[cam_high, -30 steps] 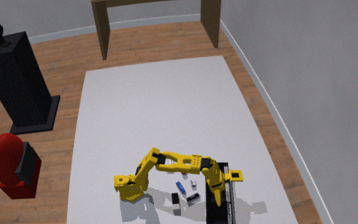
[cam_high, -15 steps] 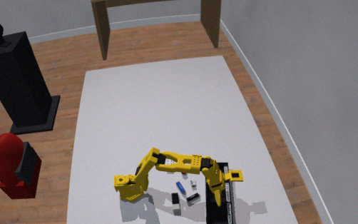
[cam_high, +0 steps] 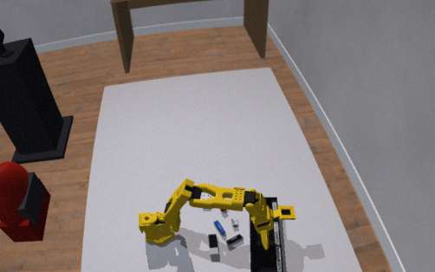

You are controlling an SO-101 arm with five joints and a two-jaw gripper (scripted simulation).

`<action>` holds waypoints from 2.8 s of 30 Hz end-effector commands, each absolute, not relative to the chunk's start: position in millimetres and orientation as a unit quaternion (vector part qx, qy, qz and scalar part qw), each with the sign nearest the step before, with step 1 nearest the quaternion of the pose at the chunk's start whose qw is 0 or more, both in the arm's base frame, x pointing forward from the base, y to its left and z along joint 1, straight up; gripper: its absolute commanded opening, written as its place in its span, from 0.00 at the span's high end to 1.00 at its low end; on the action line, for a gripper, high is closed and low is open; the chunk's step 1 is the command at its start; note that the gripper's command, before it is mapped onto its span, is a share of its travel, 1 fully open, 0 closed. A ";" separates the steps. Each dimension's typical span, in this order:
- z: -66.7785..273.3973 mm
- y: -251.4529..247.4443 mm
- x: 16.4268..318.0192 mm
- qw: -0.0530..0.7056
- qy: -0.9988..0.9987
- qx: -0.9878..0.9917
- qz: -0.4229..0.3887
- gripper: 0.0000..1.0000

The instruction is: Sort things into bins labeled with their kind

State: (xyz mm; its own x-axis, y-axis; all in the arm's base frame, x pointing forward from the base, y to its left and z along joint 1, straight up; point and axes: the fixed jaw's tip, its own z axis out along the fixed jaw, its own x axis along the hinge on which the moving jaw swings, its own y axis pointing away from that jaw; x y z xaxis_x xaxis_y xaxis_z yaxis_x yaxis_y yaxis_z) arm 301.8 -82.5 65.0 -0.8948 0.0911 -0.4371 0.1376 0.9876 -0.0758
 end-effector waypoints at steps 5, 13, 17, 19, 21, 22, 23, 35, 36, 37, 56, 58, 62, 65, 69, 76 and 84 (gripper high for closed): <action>79.8 -67.2 312.0 0.267 0.961 0.061 -0.046 0.00; 78.7 -29.3 317.8 0.305 0.950 0.072 -0.012 0.00; 78.2 -13.4 318.0 0.319 0.945 0.076 0.004 0.00; 78.0 -8.2 317.8 0.324 0.943 0.077 0.010 0.00; 77.9 -6.4 317.7 0.325 0.942 0.078 0.012 0.00; 77.9 -6.4 317.7 0.325 0.942 0.078 0.012 0.00; 77.9 -5.1 317.6 0.326 0.942 0.078 0.014 0.00; 77.8 -3.5 317.5 0.328 0.941 0.079 0.016 0.00; 77.8 -3.5 317.5 0.328 0.941 0.079 0.016 0.00; 77.8 -3.5 317.5 0.328 0.941 0.079 0.016 0.00; 81.7 -3.5 316.8 0.338 0.938 0.078 0.016 0.00; 81.7 -3.5 316.8 0.338 0.938 0.078 0.016 0.00; 81.7 -3.5 316.9 0.339 0.938 0.078 0.016 0.00; 81.7 -3.5 316.9 0.339 0.938 0.078 0.016 0.00; 81.7 -3.5 316.9 0.339 0.938 0.078 0.016 0.00; 81.7 -3.5 316.9 0.339 0.938 0.078 0.016 0.00; 81.7 -3.5 316.9 0.338 0.938 0.078 0.016 0.00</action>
State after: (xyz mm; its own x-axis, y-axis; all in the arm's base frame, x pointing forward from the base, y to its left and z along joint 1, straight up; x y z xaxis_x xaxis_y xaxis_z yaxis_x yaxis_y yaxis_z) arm 311.3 -6.5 63.1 -0.8039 0.1588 -0.5731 0.1451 0.9869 0.0699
